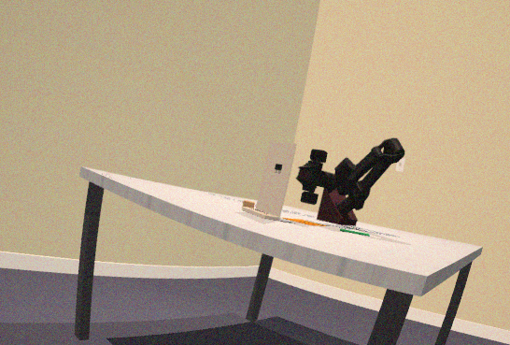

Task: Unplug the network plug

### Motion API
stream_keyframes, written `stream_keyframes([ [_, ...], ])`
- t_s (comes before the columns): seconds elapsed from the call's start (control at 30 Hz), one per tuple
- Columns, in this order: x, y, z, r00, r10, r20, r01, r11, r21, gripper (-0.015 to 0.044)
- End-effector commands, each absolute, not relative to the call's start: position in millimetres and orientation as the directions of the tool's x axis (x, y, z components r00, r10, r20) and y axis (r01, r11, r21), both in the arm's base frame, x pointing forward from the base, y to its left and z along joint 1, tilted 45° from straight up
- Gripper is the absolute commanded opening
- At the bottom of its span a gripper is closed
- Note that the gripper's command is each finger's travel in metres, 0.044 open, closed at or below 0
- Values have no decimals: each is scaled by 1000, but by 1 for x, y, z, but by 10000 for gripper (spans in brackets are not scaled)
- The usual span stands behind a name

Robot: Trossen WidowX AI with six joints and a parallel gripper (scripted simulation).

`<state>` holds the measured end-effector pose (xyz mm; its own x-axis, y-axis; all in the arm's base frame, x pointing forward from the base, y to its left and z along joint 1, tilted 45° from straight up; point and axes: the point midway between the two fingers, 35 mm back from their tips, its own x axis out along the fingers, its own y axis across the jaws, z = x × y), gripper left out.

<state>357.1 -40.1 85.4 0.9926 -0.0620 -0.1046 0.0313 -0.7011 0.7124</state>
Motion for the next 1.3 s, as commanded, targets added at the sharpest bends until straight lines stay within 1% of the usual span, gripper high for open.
stream_keyframes([
  [0.0,363,-41,85,993,-58,-100,31,-702,712,156],
  [1.27,415,-54,70,994,-58,-96,28,-701,712,156],
])
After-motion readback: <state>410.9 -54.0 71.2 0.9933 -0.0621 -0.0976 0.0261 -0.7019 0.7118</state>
